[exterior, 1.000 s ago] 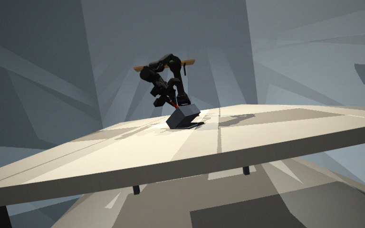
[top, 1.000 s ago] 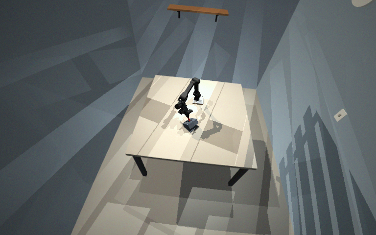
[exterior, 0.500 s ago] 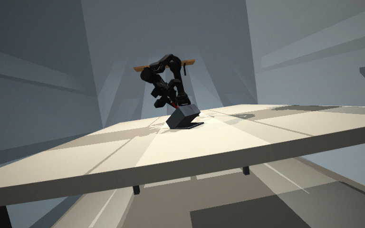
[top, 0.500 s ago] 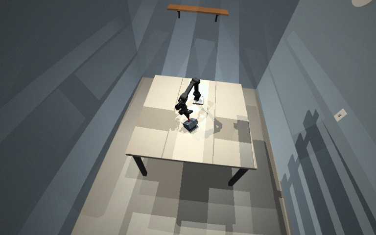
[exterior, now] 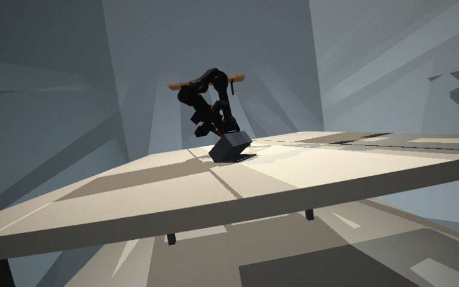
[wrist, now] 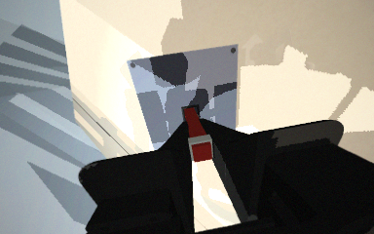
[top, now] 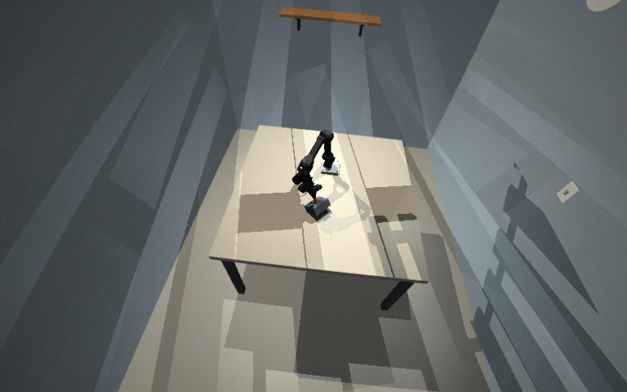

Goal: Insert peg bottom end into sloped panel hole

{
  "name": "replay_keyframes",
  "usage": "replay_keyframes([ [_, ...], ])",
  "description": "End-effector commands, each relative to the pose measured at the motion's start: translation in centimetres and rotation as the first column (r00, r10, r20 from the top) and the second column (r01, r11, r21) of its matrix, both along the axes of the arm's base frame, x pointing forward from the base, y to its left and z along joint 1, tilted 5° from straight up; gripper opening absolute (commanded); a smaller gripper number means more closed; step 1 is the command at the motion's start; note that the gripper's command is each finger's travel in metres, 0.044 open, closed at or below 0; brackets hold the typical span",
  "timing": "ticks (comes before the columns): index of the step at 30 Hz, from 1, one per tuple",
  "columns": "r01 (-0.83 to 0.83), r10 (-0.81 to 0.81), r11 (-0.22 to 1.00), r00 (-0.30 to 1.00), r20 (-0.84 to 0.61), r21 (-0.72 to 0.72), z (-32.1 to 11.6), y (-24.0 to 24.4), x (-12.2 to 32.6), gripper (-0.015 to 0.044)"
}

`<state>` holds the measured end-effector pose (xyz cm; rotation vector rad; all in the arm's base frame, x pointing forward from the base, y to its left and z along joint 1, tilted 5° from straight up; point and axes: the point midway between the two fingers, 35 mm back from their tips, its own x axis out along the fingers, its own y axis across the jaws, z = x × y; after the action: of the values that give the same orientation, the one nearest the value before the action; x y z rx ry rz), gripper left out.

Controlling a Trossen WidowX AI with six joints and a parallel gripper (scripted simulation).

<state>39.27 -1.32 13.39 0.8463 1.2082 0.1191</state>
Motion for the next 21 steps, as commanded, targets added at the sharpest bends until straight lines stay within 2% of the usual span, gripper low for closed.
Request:
replay_keyframes([
  [1,0.004,-0.004,1.000,1.000,-0.004,-0.003,-0.30,0.06,0.09,0.0000],
  [21,0.004,-0.004,1.000,1.000,-0.004,-0.002,-1.02,0.55,0.42,0.0000],
])
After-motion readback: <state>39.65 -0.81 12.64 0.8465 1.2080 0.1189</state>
